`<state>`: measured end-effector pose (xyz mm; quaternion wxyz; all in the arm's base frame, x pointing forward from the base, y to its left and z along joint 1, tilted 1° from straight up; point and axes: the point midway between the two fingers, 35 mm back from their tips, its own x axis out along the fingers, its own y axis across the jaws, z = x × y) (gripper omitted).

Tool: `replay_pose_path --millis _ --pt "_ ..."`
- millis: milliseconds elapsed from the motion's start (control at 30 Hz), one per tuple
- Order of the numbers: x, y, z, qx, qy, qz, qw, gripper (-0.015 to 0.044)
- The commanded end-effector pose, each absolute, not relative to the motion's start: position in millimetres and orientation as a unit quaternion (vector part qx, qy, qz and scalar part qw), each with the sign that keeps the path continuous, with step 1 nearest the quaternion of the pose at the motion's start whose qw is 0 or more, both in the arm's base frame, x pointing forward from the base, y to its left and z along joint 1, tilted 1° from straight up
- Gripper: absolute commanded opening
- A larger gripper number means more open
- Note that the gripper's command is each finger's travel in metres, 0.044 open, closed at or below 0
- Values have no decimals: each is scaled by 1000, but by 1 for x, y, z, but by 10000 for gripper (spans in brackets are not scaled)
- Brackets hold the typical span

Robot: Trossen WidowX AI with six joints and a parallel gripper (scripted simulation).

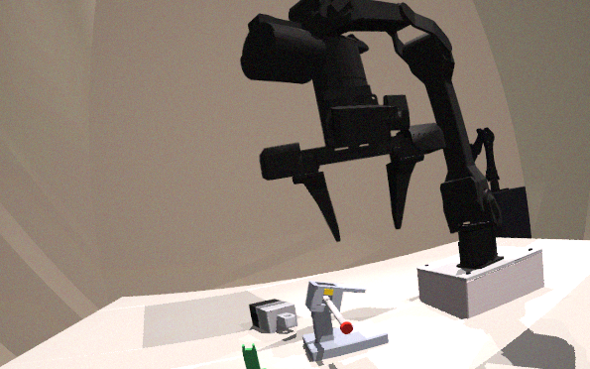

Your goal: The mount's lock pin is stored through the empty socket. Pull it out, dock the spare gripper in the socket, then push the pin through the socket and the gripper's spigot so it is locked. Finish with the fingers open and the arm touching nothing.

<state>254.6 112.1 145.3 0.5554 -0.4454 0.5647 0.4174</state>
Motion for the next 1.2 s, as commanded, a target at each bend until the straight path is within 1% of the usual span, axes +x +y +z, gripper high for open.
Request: replay_pose_path --millis 0,200,367,600,1167 --pt "269 89 146 -459 545 438 547 300" --pt "286 53 148 -484 518 460 535 300" --pt "286 54 143 -484 518 460 535 300" --pt "283 62 81 -483 518 460 535 300" --pt "285 63 56 -483 518 460 535 300"
